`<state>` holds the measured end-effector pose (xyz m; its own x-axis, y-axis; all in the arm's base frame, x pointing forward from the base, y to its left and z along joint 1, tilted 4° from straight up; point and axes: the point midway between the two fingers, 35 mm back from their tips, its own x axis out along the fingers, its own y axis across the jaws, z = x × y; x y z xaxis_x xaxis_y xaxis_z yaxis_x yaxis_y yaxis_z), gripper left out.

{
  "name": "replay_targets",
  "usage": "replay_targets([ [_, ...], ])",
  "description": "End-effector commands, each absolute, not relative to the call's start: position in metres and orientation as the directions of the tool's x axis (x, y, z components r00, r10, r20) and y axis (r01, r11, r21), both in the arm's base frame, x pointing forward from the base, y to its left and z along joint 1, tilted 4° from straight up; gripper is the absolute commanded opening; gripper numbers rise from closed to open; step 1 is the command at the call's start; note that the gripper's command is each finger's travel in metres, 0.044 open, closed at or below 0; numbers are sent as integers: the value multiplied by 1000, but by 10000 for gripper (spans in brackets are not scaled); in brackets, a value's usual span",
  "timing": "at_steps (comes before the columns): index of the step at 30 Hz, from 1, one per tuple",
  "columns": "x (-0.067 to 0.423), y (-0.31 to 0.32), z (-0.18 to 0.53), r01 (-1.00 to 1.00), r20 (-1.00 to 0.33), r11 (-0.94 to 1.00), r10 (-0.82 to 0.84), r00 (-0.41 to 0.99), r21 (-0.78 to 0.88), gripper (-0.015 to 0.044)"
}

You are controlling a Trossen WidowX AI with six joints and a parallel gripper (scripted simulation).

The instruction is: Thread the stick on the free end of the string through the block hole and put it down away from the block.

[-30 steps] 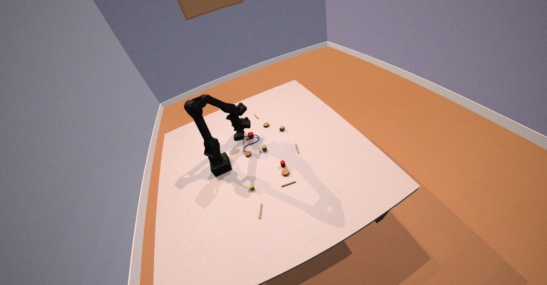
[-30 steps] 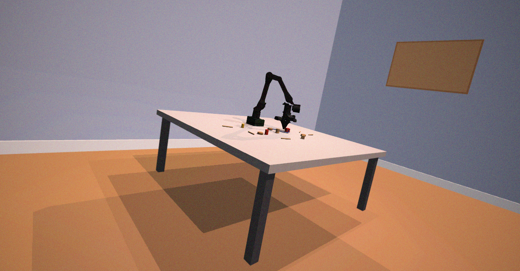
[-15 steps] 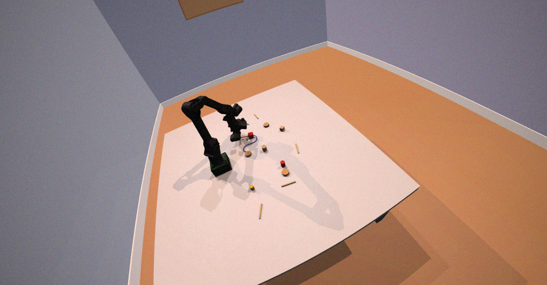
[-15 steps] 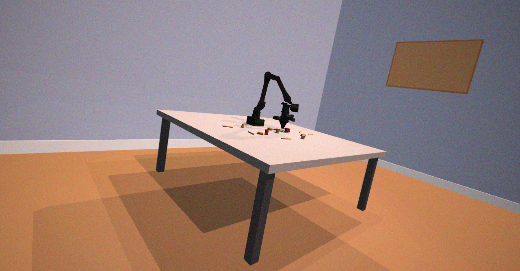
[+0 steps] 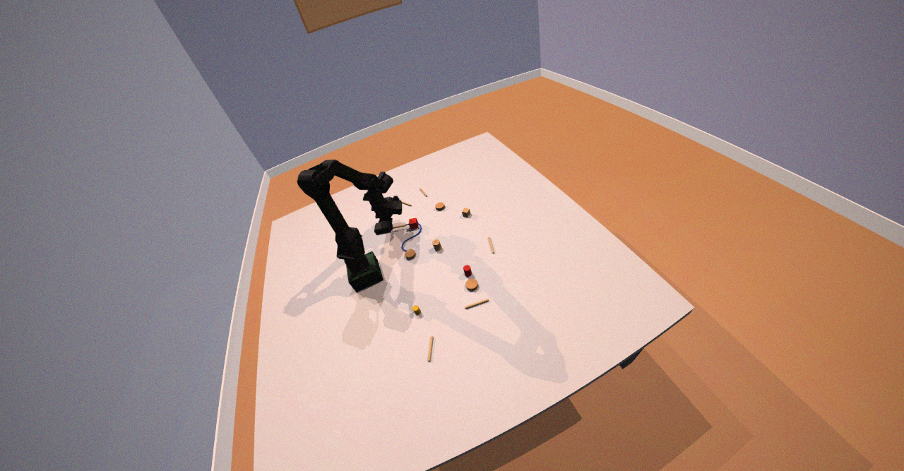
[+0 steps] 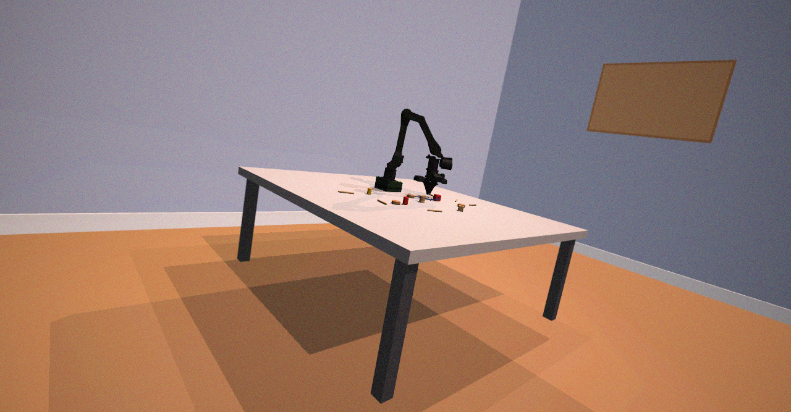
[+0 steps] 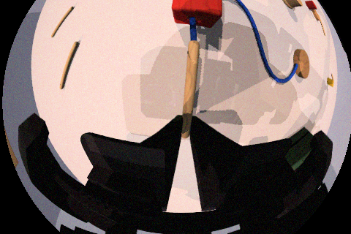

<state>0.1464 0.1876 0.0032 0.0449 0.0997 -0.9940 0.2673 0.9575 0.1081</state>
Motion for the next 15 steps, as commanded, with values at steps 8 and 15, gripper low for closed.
replay_targets([
  [8, 137, 204, 4, 331, -994, 937, 98, 52, 110, 0],
  [15, 134, 216, 5, 391, -994, 914, 98, 55, 112, 0],
])
